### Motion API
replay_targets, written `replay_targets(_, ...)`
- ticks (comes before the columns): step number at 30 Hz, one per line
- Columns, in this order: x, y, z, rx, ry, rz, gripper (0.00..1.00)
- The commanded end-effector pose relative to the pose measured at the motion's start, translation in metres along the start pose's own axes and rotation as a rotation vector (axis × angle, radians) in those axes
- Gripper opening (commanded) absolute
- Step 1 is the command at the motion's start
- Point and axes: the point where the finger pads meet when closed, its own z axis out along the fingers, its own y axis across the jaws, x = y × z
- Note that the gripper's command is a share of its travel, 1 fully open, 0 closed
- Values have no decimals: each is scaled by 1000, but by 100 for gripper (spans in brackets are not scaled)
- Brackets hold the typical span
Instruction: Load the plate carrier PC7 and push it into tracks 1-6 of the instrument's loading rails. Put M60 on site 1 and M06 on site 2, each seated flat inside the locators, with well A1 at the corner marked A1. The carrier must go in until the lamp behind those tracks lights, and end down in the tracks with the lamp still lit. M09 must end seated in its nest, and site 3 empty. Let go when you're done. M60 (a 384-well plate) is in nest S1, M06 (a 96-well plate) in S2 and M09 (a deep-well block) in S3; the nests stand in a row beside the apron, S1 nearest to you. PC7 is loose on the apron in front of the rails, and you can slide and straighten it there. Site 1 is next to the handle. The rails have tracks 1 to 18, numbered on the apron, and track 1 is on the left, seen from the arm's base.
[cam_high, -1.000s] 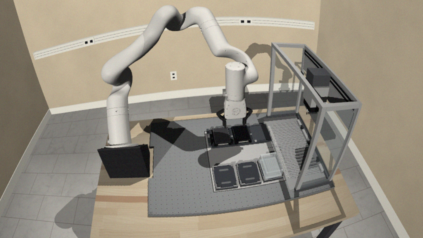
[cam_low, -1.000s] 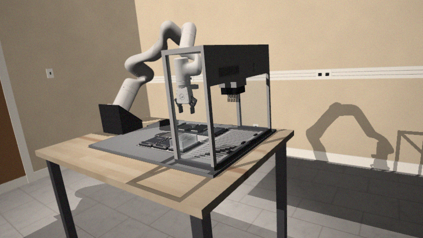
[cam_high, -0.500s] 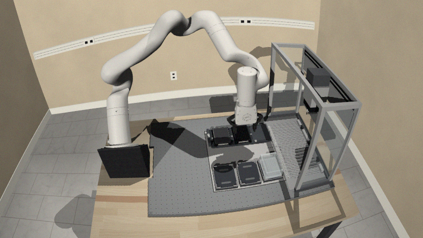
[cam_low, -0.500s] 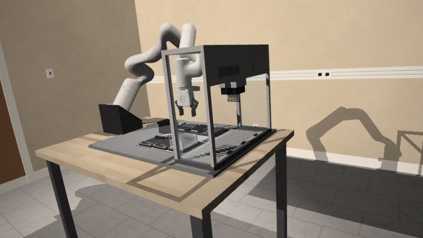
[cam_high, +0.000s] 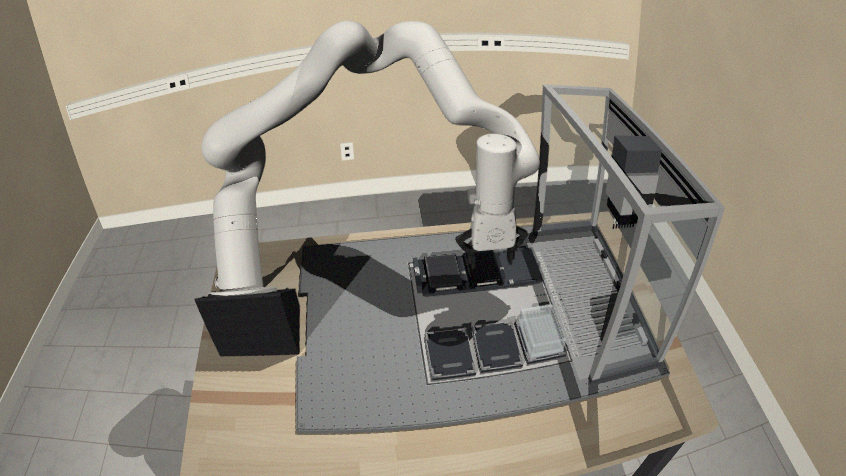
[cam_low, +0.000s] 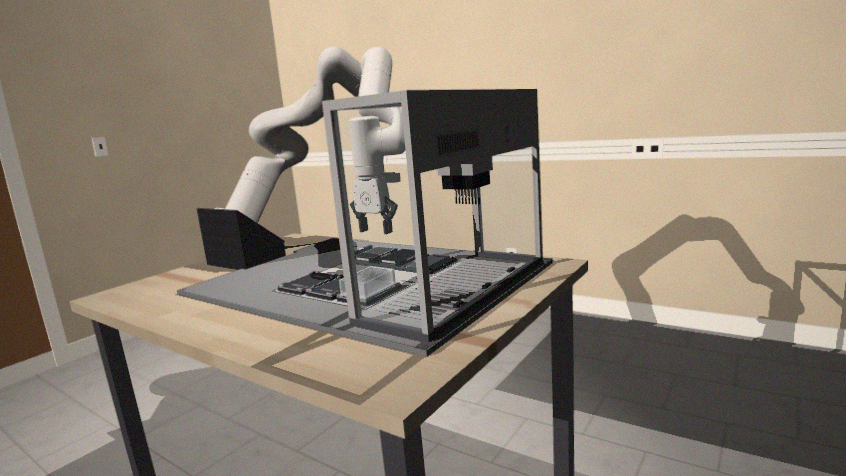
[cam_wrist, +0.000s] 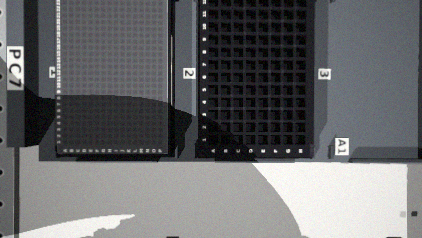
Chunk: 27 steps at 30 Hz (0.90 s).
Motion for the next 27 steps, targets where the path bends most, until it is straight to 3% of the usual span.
replay_targets(1,0,1,5,-2,0,0,100)
replay_targets(27,0,1,42,-2,0,0,100)
